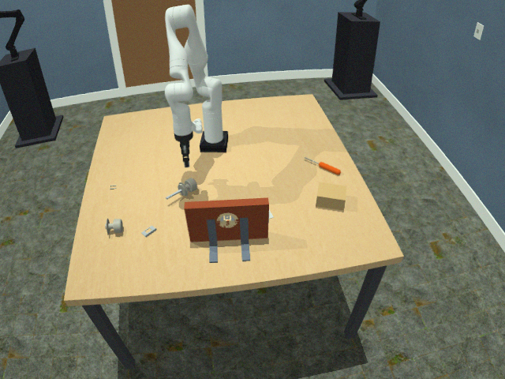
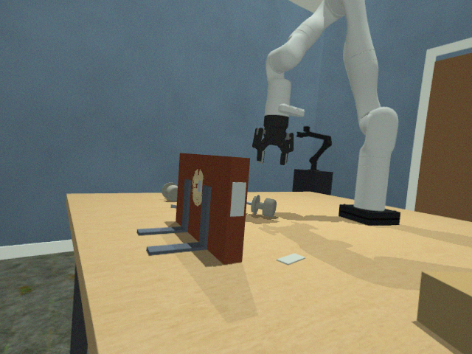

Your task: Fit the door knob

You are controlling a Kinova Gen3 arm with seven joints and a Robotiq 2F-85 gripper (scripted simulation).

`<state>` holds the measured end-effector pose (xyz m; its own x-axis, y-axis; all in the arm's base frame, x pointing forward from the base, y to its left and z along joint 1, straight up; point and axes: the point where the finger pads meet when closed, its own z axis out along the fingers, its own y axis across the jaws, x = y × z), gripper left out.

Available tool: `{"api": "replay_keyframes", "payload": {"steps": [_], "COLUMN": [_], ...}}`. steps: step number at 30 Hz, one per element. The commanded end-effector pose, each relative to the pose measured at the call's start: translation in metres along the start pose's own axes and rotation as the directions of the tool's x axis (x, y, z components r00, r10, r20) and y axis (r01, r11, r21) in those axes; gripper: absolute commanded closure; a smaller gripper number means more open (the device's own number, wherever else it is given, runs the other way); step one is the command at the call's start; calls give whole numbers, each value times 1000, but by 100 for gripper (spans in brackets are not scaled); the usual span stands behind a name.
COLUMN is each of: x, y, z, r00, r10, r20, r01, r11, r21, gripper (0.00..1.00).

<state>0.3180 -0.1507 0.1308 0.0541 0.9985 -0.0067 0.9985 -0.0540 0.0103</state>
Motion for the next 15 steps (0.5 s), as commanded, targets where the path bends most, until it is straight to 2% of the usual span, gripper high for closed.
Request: {"api": "replay_keyframes", "payload": {"steps": [1, 10, 11, 15], "x": [1, 1, 1, 1], "y": [0, 0, -1, -1], "z": [4, 4, 4, 4], "r00": [1000, 1000, 1000, 1000], "r10": [1, 1, 1, 2], "r20": [-7, -7, -7, -7], "r01": [-1, -1, -1, -2], "r11": [1000, 1000, 1000, 1000], "r21": [8, 8, 9, 9], "gripper": [0, 0, 10, 10]}}
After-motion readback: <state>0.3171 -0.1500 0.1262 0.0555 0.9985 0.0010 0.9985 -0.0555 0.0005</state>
